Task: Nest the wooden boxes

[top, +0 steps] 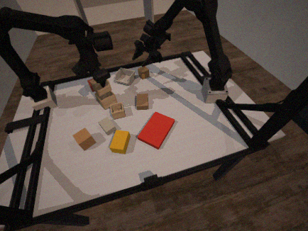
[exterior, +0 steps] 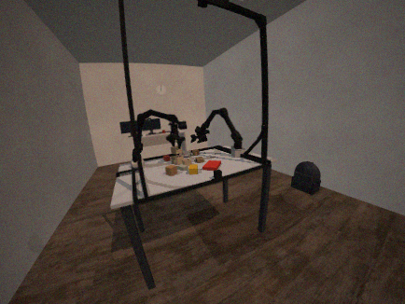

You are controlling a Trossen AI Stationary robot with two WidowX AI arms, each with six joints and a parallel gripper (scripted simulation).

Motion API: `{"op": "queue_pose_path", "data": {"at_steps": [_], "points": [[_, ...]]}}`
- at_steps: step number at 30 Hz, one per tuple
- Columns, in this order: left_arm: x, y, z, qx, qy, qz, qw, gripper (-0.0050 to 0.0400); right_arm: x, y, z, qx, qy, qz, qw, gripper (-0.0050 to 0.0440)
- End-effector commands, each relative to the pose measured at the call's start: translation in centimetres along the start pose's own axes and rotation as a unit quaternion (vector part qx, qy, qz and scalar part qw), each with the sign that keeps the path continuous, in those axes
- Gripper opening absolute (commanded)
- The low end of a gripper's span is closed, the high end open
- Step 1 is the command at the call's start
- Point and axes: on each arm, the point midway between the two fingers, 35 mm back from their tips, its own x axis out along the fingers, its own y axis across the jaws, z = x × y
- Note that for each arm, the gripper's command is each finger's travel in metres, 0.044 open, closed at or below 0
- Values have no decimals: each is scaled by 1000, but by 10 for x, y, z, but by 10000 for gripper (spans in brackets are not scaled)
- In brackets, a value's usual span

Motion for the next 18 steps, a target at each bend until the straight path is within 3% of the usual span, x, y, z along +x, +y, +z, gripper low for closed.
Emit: {"op": "queue_pose_path", "data": {"at_steps": [1,18], "points": [[6,0,0,-2,0,0,1000,0,0,0,1,-4,-3,0,1000,400],[24,-1,0,-2,0,0,1000,0,0,0,1,-4,-3,0,1000,400]]}}
